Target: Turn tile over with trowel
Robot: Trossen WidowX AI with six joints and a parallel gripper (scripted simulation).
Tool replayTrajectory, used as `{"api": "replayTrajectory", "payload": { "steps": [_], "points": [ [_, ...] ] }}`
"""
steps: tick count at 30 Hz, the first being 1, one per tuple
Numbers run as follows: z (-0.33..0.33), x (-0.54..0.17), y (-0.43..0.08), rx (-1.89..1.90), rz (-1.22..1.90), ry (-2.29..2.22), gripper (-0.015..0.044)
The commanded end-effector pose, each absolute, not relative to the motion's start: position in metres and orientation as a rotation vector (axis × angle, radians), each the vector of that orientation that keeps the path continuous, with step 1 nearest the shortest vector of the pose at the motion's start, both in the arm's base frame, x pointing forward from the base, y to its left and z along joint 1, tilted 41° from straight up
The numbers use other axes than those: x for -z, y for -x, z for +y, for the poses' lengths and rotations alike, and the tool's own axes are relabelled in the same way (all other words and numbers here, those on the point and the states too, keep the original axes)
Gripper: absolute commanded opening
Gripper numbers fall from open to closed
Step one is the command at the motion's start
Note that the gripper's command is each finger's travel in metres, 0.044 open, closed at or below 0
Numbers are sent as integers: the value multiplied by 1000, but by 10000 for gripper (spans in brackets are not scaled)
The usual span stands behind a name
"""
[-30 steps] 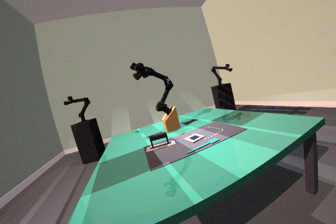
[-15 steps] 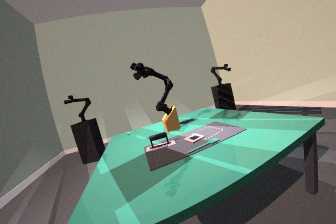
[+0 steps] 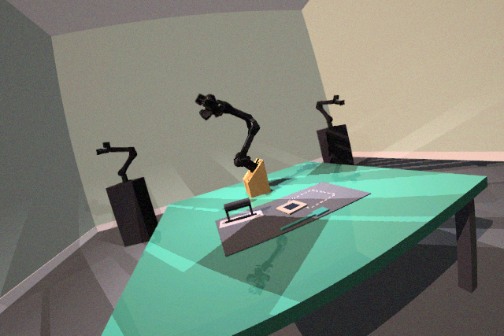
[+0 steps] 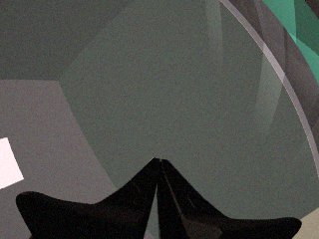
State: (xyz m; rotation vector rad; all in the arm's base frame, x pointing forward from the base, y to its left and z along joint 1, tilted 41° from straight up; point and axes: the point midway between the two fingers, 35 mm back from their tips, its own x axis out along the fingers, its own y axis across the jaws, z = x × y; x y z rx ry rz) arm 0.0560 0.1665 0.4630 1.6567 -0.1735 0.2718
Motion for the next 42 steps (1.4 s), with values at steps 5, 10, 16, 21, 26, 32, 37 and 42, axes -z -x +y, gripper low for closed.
{"api": "replayTrajectory", "payload": {
  "steps": [5, 10, 16, 21, 26, 32, 37, 42],
  "points": [
    [166, -463, -56, -272, -173, -1657, 0],
    [166, -463, -56, -272, -173, -1657, 126],
    [158, -469, -56, -256, -229, -1572, 270],
    [128, -479, -63, -224, -256, -1620, 270],
    [89, -487, -74, -167, -277, -1694, 270],
    [43, -489, -94, -79, -288, -1771, 270],
    [7, -484, -113, 11, -284, -1825, 270],
    [-25, -474, -136, 110, -262, -1866, 270]
  ]
}}
